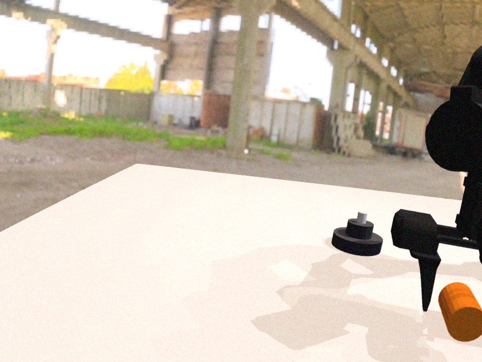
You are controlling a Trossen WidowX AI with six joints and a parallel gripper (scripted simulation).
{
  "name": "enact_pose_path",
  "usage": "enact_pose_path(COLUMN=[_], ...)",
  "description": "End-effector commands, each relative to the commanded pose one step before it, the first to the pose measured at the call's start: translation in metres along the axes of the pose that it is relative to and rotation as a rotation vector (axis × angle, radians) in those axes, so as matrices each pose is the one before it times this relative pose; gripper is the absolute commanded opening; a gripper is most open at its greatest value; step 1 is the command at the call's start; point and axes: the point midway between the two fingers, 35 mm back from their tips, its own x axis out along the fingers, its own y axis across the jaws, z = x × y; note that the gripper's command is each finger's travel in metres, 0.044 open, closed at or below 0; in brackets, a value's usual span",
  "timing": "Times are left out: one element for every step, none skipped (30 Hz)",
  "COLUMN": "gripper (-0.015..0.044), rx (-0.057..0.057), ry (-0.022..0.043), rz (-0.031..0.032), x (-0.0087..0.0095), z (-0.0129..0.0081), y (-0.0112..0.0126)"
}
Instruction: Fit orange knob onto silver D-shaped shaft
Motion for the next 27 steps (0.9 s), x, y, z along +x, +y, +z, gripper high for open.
enact_pose_path(gripper=[0.0440, 0.0440, 0.0440, 0.0440, 0.0440, 0.0440, 0.0440, 0.0440, 0.0440, 0.0440, 0.0440, 0.0440, 0.0440, 0.0440, 0.0440, 0.0440, 0.0440, 0.0440, 0.0440, 0.0440, 0.0440, 0.0440, 0.0440, 0.0440, 0.0440, 0.0440, 0.0440], rx=[0.0001, 0.0000, 0.0000, 0.0000, 0.0000, 0.0000, 0.0000, 0.0000, 0.0000, 0.0000, 0.0000, 0.0000, 0.0000, 0.0000, 0.0000, 0.0000, 0.0000, 0.0000, 0.0000, 0.0000, 0.0000, 0.0000, 0.0000, 0.0000, 0.0000, -0.0003, -0.0009], ry=[-0.00053, 0.00000, 0.00000, 0.00000, 0.00000, 0.00000, 0.00000, -0.00001, -0.00002, 0.00002, 0.00010, 0.00009, 0.00004, 0.00000, 0.00000, 0.00000, 0.00000, 0.00000, 0.00000, 0.00000, 0.00000, 0.00000, 0.00000, 0.00000, 0.00000, -0.00004, -0.00013], rz=[-0.00112, 0.00000, 0.00000, 0.00000, 0.00000, 0.00000, 0.00000, 0.00002, 0.00007, 0.00017, 0.00024, 0.00017, 0.00006, 0.00000, 0.00000, 0.00000, 0.00000, 0.00000, 0.00000, 0.00000, 0.00000, 0.00000, 0.00000, 0.00000, 0.00000, -0.00020, -0.00061], x=[-0.00047, 0.00000, 0.00000, 0.00000, 0.00000, 0.00000, 0.00000, -0.00323, -0.00976, -0.01651, -0.01675, -0.01014, -0.00339, 0.00000, 0.00000, 0.00000, 0.00000, 0.00000, 0.00000, 0.00000, 0.00000, 0.00000, 0.00000, 0.00000, 0.00000, -0.00061, -0.00181], z=[0.00006, 0.00000, 0.00000, 0.00000, 0.00000, 0.00000, 0.00000, 0.00029, 0.00067, 0.00048, -0.00034, -0.00060, -0.00027, 0.00000, 0.00000, 0.00000, 0.00000, 0.00000, 0.00000, 0.00000, 0.00000, 0.00000, 0.00000, 0.00000, 0.00000, 0.00124, 0.00372], y=[-0.00017, 0.00000, 0.00000, 0.00000, 0.00000, 0.00000, 0.00000, -0.00022, -0.00051, -0.00032, 0.00036, 0.00055, 0.00024, 0.00000, 0.00000, 0.00000, 0.00000, 0.00000, 0.00000, 0.00000, 0.00000, 0.00000, 0.00000, 0.00000, 0.00000, 0.00004, 0.00015])
